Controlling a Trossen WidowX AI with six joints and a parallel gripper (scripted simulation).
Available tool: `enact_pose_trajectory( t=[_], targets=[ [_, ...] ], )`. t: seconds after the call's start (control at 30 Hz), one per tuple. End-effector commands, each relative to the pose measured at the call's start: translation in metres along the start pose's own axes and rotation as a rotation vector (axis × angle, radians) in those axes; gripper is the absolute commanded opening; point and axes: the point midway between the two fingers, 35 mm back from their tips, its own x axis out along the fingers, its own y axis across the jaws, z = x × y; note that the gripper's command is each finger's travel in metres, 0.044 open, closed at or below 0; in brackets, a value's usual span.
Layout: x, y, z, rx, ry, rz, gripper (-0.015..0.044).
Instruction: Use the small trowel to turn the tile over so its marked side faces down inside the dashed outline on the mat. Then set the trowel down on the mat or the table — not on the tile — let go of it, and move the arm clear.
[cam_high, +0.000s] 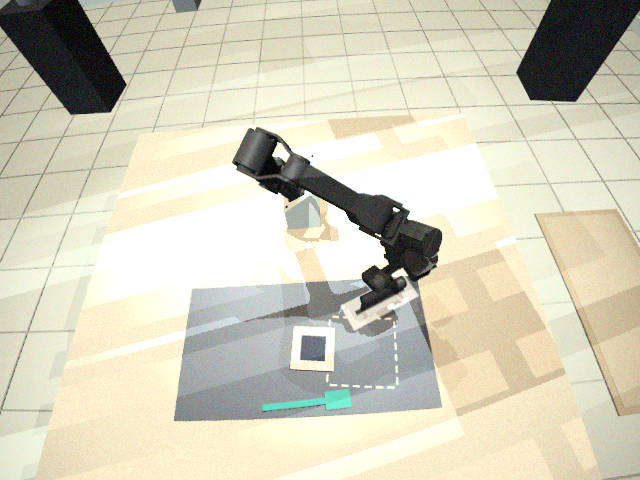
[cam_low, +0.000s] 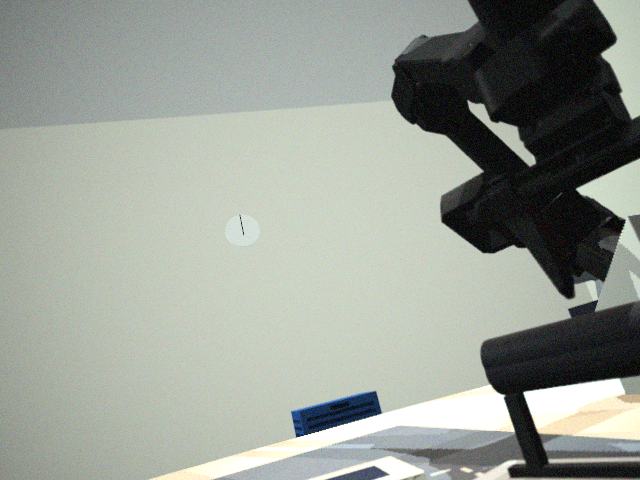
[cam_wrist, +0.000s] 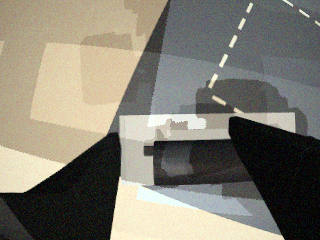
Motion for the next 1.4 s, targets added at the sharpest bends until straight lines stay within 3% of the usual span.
enact_pose_trajectory(
  t=[0.0, 1.37],
  targets=[
    [0.000, 0.001, -0.003, 0.112, -0.033, -0.002, 0.0300],
    [-0.003, -0.007, -0.046, 1.298, -0.342, 0.176, 0.0300]
  ],
)
